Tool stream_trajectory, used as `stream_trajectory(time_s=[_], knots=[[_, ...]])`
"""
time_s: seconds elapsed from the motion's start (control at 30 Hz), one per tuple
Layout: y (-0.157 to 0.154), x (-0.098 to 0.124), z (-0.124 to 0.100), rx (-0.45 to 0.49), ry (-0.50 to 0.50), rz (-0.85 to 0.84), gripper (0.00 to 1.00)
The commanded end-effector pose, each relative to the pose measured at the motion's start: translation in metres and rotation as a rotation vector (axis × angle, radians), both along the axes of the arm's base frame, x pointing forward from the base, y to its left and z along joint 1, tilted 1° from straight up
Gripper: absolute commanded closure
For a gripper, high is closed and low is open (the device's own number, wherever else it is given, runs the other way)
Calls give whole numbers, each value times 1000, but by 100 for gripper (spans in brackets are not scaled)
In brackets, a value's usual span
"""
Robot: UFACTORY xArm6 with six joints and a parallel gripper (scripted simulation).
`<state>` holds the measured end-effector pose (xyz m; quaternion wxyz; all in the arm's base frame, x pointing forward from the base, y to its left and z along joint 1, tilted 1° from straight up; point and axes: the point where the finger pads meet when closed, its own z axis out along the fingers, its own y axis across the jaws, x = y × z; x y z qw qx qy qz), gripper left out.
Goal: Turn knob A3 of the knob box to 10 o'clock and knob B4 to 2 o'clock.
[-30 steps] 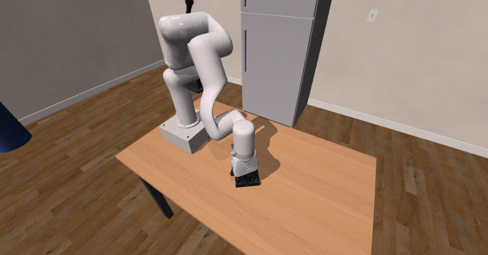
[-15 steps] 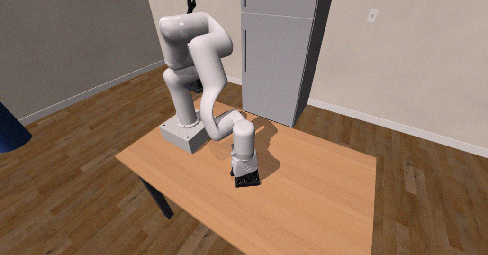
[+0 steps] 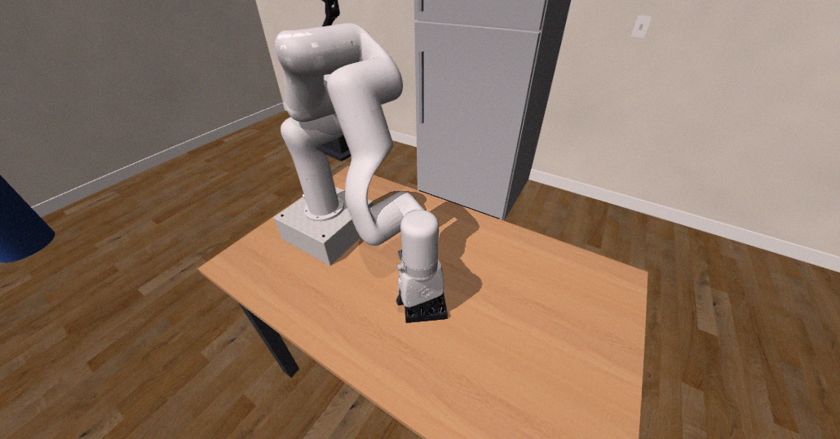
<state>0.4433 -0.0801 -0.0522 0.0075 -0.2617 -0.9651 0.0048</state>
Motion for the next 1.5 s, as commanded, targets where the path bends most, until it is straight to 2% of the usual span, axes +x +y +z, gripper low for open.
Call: stream_trajectory(time_s=[0.0, 1.4, 1.43, 1.47], knots=[[0, 2, 0, -1, -4, 0, 81], [0, 2, -1, -1, -4, 0, 81], [0, 2, -1, -1, -4, 0, 92], [0, 2, -1, -1, -4, 0, 92]])
